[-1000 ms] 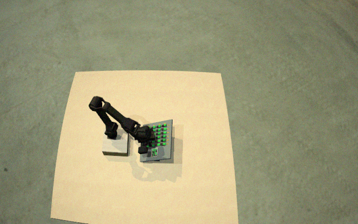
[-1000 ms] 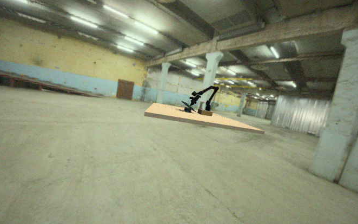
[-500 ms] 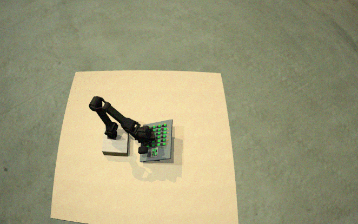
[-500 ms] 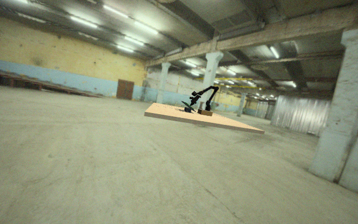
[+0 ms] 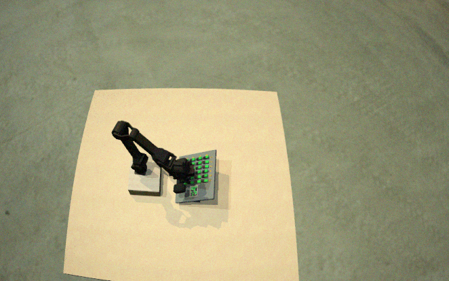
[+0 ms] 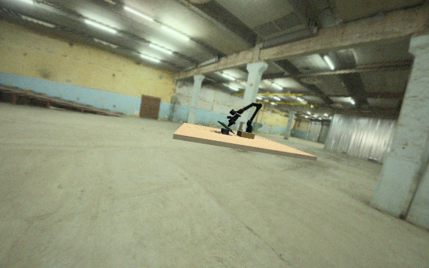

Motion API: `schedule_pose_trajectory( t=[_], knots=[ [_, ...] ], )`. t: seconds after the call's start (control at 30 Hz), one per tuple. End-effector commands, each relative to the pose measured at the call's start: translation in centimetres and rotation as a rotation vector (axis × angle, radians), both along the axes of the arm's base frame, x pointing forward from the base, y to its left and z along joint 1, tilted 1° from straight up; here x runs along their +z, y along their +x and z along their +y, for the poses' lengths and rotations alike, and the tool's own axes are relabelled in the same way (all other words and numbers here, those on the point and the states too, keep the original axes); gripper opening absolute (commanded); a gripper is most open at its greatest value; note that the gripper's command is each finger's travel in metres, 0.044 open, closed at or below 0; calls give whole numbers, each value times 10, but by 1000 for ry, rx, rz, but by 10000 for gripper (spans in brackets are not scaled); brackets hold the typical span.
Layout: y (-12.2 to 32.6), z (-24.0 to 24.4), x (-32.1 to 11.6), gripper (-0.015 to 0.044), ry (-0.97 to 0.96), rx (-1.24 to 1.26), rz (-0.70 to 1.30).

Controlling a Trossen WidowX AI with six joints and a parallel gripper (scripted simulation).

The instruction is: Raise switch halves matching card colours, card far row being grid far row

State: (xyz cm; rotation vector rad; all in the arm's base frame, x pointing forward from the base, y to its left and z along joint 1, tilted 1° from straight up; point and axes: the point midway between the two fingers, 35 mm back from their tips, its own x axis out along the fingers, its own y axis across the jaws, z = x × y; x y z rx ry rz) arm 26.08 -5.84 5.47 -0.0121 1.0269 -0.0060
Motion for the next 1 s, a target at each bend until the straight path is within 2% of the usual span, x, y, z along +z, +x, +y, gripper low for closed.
schedule_pose_trajectory(
  t=[0.0, 0.87, 0.97],
  knots=[
    [0, 0, -1, 0, 0, -5, 2],
    [2, -1, -4, 0, 0, -5, 2],
    [-5, -1, 13, 0, -1, -2, 8]
  ],
)
